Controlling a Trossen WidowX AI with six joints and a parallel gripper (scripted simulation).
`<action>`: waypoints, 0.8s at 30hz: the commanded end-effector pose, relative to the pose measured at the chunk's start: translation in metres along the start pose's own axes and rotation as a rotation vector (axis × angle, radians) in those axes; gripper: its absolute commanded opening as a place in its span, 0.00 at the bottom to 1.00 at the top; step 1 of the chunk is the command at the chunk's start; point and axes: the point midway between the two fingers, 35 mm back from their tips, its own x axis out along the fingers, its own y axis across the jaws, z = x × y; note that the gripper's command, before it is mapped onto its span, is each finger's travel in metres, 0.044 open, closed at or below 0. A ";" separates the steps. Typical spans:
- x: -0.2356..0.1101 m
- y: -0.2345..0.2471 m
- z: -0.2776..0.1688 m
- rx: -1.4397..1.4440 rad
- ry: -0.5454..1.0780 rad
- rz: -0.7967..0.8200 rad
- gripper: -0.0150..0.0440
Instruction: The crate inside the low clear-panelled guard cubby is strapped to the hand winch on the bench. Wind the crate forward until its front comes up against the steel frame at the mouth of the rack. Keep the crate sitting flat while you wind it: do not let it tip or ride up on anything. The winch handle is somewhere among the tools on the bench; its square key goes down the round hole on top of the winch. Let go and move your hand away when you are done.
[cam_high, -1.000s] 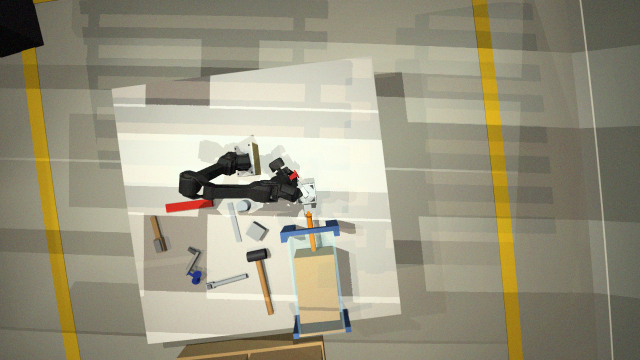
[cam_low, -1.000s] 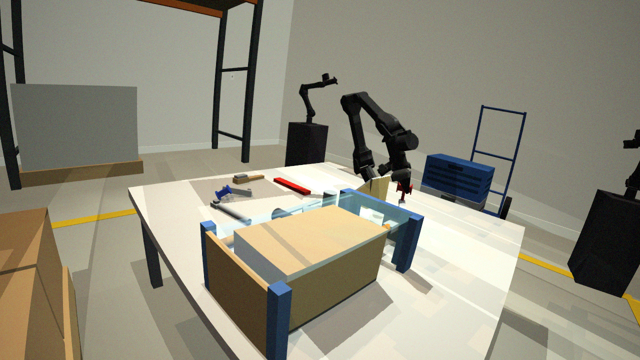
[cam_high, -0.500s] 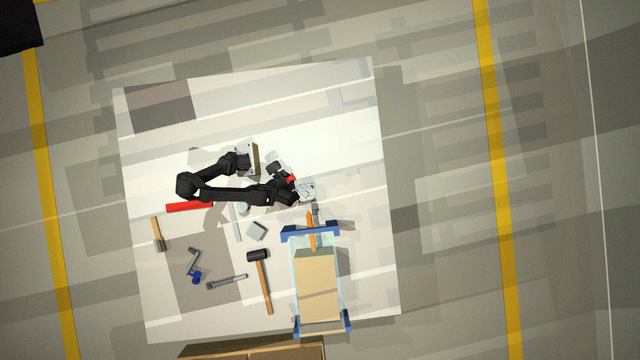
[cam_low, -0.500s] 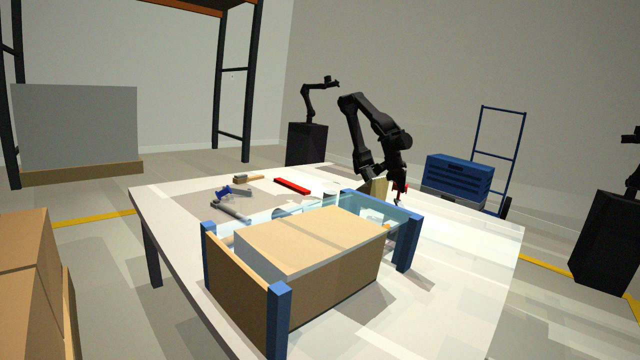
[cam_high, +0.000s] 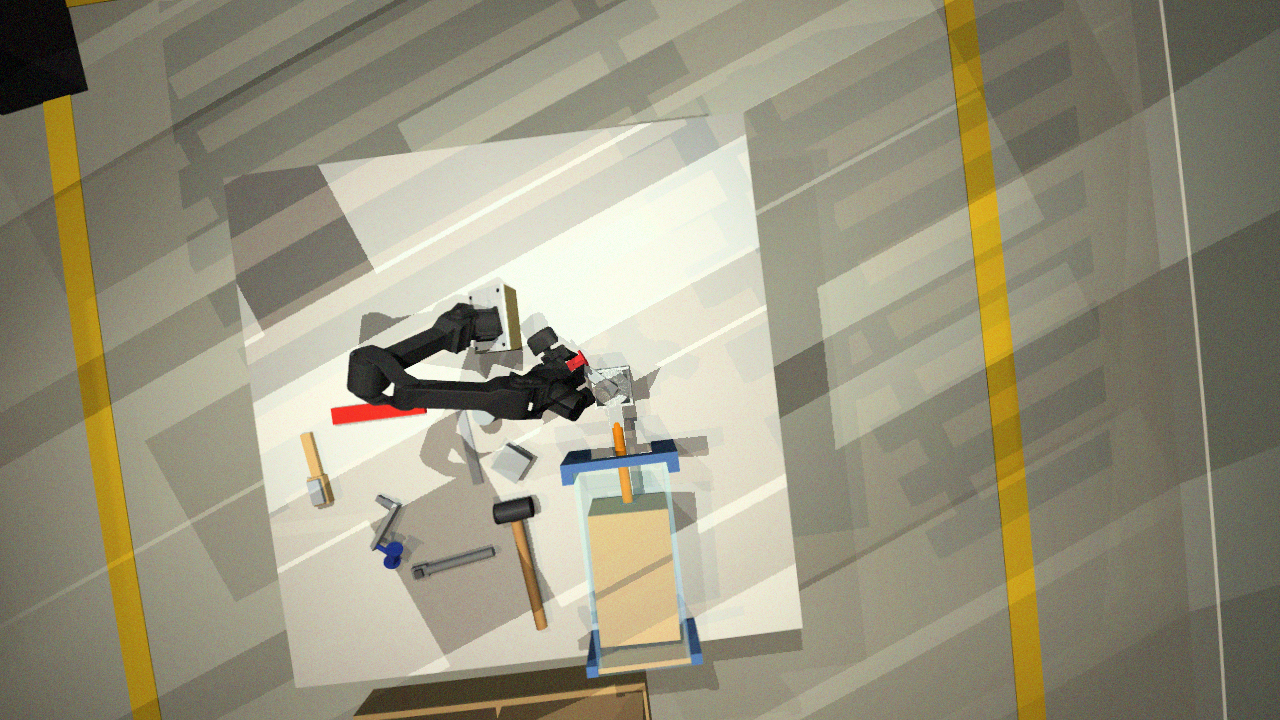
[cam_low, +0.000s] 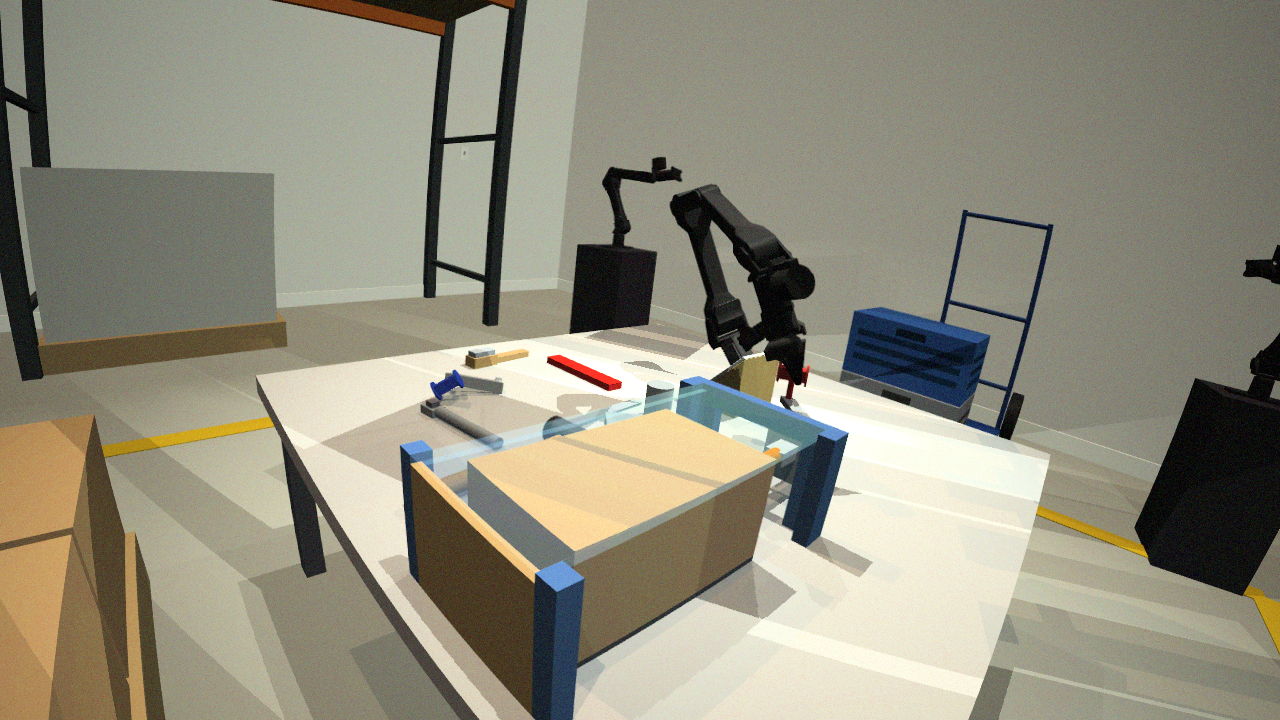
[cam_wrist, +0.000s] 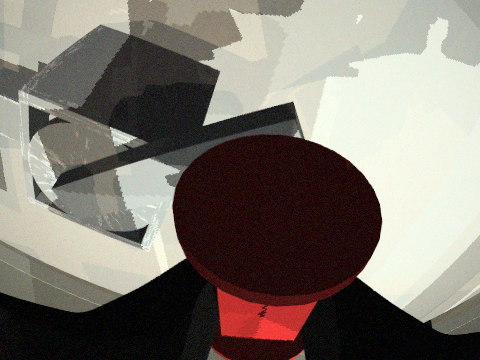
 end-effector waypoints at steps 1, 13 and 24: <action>-0.003 0.008 0.013 0.009 -0.028 0.017 0.25; -0.008 0.017 0.024 0.010 -0.029 0.017 0.25; -0.013 0.026 0.033 0.010 -0.029 0.018 0.25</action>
